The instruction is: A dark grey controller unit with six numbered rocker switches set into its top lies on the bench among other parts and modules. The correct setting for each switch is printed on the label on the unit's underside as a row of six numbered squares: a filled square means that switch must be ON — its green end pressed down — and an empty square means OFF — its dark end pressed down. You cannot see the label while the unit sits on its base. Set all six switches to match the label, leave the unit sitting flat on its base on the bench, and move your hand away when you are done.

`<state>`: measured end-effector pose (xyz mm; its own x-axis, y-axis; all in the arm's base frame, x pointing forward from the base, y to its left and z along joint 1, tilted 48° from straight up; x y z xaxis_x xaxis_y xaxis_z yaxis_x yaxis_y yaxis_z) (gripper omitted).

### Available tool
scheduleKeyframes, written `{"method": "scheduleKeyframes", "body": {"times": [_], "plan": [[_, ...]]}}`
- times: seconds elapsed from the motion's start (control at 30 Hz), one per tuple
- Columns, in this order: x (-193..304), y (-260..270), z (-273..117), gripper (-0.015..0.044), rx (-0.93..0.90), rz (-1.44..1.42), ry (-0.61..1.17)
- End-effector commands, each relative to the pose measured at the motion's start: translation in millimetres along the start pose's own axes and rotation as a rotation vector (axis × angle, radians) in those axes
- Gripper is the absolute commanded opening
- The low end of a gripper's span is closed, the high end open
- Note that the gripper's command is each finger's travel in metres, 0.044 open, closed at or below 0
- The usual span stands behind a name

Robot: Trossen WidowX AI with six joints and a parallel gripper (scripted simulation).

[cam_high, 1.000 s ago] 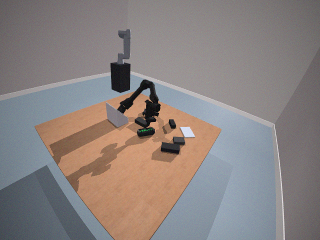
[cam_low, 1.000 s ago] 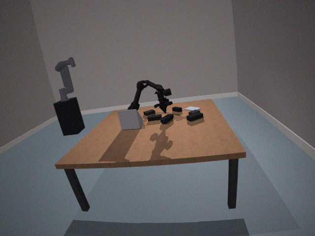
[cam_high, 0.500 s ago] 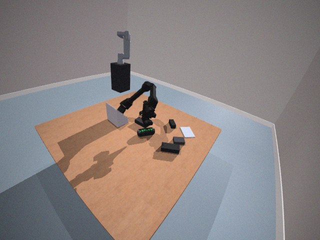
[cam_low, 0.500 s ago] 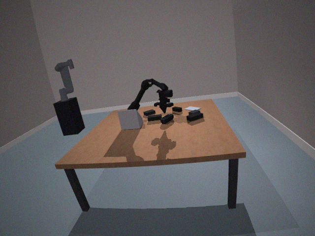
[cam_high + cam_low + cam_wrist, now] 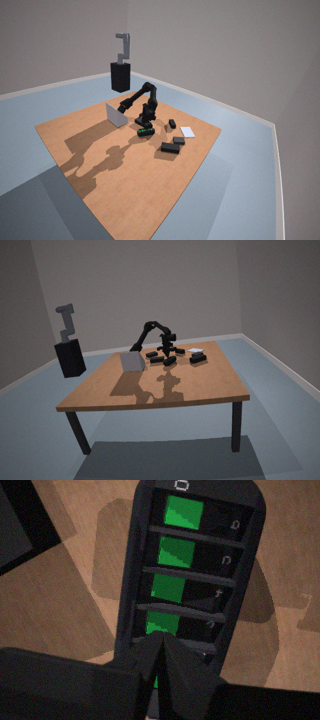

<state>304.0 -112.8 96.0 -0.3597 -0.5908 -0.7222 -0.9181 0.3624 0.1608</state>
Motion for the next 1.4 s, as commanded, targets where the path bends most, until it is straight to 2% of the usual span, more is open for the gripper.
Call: {"method": "scheduleKeyframes", "body": {"times": [0.0, 0.8, 0.97, 1.37], "plan": [[0, 1, 7, 0.0000, -0.004, 0.003, -0.003], [0, 1, 21, 0.0000, -0.004, 0.003, -0.004], [0, 1, -21, 0.0000, -0.004, 0.003, -0.001], [-16, -23, -23, 0.0000, -0.004, 0.002, -0.003]]}}
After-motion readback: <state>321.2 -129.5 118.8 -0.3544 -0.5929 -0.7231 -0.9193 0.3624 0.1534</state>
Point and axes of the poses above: the point midway between the two fingers, 35 mm back from their tips, its own z axis out along the fingers, its own y axis across the jaws, x = y × z, the point moved 9 cm from there along -z, back along the fingers, and after that the axes turned 12 degrees about -z, right-handed, at the moved point
